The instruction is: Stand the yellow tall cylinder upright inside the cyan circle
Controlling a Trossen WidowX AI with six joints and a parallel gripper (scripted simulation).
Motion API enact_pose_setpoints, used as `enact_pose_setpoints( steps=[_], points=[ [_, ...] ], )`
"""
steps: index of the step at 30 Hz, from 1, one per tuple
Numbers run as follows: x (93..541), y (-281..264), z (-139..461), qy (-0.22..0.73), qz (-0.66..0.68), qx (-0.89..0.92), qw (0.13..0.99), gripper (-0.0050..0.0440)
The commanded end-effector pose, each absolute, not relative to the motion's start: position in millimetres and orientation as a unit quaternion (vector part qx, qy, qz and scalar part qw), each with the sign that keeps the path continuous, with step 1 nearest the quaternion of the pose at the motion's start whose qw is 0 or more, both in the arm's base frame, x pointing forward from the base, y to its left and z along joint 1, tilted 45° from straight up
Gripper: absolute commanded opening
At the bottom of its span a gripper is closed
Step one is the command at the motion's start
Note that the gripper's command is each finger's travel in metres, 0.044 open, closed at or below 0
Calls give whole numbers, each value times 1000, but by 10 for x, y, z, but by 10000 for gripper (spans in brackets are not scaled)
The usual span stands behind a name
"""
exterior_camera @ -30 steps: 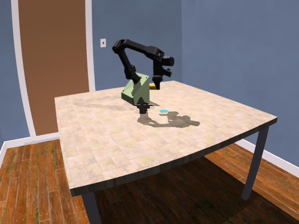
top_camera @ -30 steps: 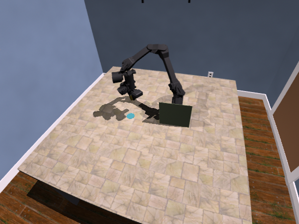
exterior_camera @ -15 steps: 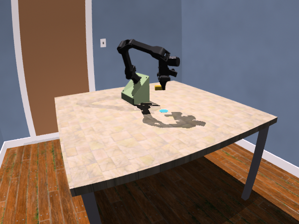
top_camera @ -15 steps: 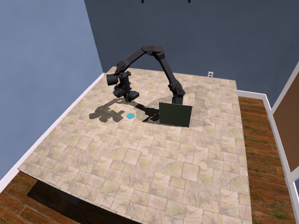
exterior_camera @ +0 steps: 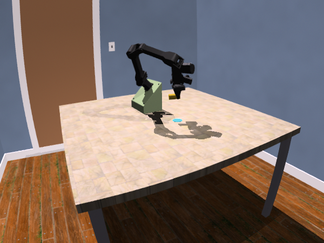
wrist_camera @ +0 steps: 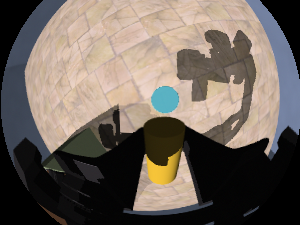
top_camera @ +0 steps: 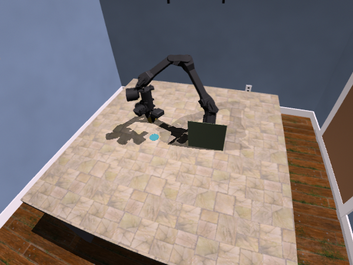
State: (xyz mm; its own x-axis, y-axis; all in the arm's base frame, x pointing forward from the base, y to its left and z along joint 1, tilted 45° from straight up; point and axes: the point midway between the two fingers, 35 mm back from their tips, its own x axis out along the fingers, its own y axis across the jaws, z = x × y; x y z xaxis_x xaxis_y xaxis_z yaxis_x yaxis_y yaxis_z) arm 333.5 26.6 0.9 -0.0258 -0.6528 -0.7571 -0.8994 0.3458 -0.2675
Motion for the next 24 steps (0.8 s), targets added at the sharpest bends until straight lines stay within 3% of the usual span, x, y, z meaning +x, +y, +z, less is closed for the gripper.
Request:
enact_pose_setpoints(
  steps=[1,24],
  points=[
    [3301,245,-11,703,159,-542,432,105],
    [3235,187,-121,704,214,-495,463,105]
  ],
)
